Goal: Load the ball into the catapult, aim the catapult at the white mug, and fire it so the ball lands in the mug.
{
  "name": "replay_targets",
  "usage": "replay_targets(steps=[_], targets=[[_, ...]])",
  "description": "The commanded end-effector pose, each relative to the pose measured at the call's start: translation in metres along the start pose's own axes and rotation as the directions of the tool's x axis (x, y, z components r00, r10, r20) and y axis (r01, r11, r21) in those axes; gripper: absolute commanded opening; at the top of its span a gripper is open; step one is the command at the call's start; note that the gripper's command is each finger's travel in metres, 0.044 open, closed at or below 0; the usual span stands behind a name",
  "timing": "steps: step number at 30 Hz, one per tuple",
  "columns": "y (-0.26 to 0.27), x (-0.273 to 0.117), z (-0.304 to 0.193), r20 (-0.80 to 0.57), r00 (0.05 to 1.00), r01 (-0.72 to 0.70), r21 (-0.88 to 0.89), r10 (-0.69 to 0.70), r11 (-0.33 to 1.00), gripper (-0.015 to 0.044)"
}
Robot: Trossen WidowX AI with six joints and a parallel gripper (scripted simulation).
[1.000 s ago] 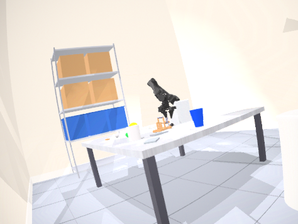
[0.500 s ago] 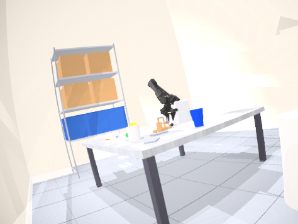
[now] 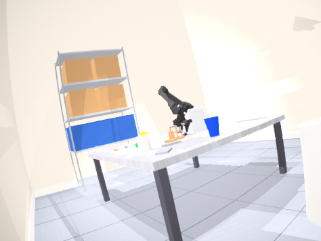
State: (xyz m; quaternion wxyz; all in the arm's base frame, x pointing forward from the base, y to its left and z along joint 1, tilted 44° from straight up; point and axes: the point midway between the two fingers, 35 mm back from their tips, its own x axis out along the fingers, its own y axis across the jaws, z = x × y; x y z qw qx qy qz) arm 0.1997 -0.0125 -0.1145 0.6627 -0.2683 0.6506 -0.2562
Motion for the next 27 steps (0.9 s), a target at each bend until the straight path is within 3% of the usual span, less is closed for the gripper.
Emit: replay_targets(steps=[1,10,16,24,27], targets=[[-0.001,0.008,-0.003,-0.004,1.000,0.006,-0.006,-0.006,1.000,0.0300],[-0.002,0.020,-0.004,-0.005,1.000,0.008,-0.006,-0.008,1.000,0.0300],[-0.002,0.020,-0.004,-0.005,1.000,0.008,-0.006,-0.008,1.000,0.0142],[-0.002,0.020,-0.004,-0.005,1.000,0.008,-0.006,-0.008,1.000,0.0089],[-0.002,0.018,-0.002,0.004,1.000,0.004,-0.014,-0.004,1.000,0.0010]])
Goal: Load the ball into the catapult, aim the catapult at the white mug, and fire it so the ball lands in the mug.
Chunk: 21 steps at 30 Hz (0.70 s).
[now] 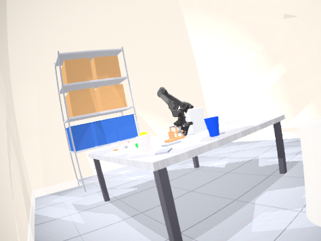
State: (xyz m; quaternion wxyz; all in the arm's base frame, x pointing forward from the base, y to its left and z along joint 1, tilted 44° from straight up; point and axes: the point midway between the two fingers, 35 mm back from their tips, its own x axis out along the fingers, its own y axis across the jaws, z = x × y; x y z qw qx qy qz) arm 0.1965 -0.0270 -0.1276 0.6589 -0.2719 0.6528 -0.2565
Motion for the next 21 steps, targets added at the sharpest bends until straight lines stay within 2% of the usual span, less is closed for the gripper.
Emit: replay_targets(steps=[1,9,21], targets=[[-0.001,-0.003,0.004,0.021,1.000,-0.007,-0.017,0.007,1.000,0.0000],[0.003,-0.030,0.013,0.031,0.999,-0.023,-0.027,0.023,0.999,0.0000],[0.004,-0.099,0.011,0.009,1.000,-0.017,-0.008,0.017,1.000,0.0000]])
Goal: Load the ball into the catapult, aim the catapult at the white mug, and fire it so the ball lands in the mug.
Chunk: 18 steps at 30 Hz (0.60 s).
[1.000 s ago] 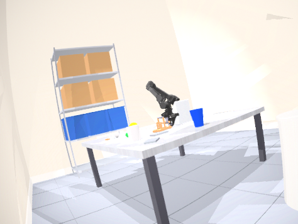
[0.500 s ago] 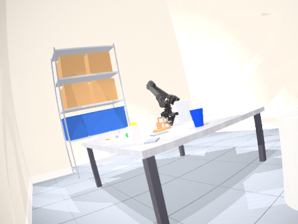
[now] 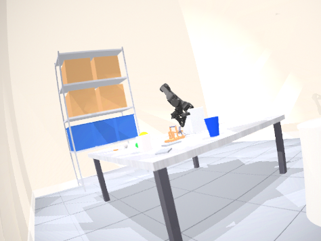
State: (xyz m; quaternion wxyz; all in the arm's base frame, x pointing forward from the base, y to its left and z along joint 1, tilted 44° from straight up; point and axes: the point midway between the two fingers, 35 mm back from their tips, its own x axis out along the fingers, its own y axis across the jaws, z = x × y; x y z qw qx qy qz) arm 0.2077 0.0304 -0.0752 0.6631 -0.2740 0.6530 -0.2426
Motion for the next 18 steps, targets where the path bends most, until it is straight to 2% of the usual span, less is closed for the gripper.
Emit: replay_targets(steps=[1,5,18], targets=[[-0.001,-0.028,-0.002,-0.006,1.000,0.003,0.013,-0.003,1.000,0.0000],[-0.004,-0.049,-0.006,-0.012,1.000,0.013,0.020,-0.012,1.000,0.0000],[0.003,-0.047,0.011,-0.079,0.996,0.035,-0.050,-0.039,0.998,0.0000]])
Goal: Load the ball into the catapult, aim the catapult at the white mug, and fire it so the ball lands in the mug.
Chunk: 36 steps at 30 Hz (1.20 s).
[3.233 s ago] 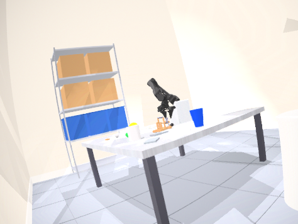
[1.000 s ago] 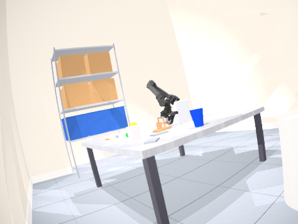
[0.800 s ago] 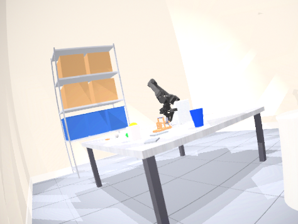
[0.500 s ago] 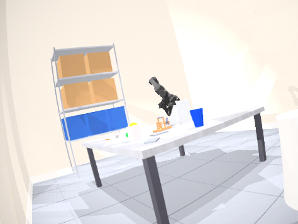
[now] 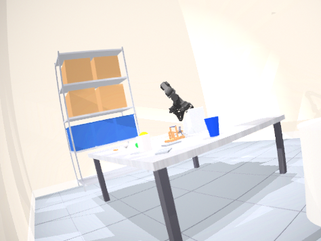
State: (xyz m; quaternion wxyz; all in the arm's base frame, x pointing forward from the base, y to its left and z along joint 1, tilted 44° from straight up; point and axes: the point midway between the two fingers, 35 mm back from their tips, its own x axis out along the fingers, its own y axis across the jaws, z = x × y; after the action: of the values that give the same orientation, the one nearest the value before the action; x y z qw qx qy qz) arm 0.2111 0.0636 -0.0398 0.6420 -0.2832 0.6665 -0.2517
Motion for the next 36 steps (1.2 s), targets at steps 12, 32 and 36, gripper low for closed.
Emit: replay_targets(steps=[12,32,36], targets=[[0.015,0.011,0.033,-0.141,0.989,0.026,-0.143,-0.046,0.989,0.0000],[0.029,0.036,0.063,-0.290,0.953,-0.001,-0.293,-0.087,0.956,0.0000],[0.028,0.041,0.063,-0.290,0.953,-0.001,-0.293,-0.088,0.956,0.0000]])
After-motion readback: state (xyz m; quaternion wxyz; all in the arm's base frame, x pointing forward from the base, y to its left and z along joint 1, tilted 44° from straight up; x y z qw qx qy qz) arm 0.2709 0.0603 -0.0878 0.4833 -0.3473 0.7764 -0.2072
